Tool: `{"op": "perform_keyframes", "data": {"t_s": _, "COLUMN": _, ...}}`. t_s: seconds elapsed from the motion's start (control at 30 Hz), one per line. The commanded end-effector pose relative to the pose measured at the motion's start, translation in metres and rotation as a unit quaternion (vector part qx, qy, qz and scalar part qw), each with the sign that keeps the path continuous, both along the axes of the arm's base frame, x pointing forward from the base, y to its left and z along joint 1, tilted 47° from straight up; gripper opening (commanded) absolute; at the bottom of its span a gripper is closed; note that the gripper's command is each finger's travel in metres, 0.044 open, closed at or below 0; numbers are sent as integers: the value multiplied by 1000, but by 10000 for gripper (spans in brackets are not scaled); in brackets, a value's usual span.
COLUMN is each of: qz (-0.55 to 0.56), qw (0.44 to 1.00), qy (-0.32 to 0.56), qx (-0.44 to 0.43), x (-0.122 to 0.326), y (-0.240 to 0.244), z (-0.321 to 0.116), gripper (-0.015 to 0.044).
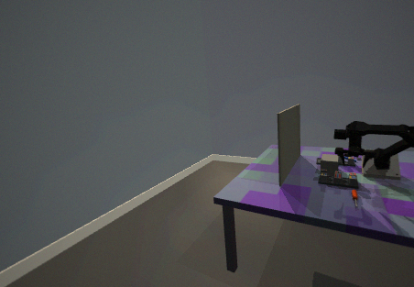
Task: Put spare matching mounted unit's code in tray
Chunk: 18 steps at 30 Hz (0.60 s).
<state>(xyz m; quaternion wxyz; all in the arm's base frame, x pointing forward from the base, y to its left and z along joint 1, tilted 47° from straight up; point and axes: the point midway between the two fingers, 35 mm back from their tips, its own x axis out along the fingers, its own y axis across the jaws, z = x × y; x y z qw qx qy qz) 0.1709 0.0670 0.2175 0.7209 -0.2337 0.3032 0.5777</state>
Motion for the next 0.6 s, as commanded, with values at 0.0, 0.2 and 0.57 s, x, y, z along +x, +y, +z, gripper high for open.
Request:
{"op": "perform_keyframes", "data": {"t_s": 0.0, "qz": 21, "qw": 1000, "qy": -13, "qx": 7, "x": 0, "y": 7, "z": -6, "gripper": 361}}
{"op": "perform_keyframes", "data": {"t_s": 0.2, "qz": 40, "qw": 999, "qy": -26, "qx": 13, "x": 7, "y": 14, "z": -13, "gripper": 300}}
{"op": "perform_keyframes", "data": {"t_s": 0.57, "qz": 40, "qw": 999, "qy": -26, "qx": 12, "x": 8, "y": 16, "z": -15, "gripper": 300}}
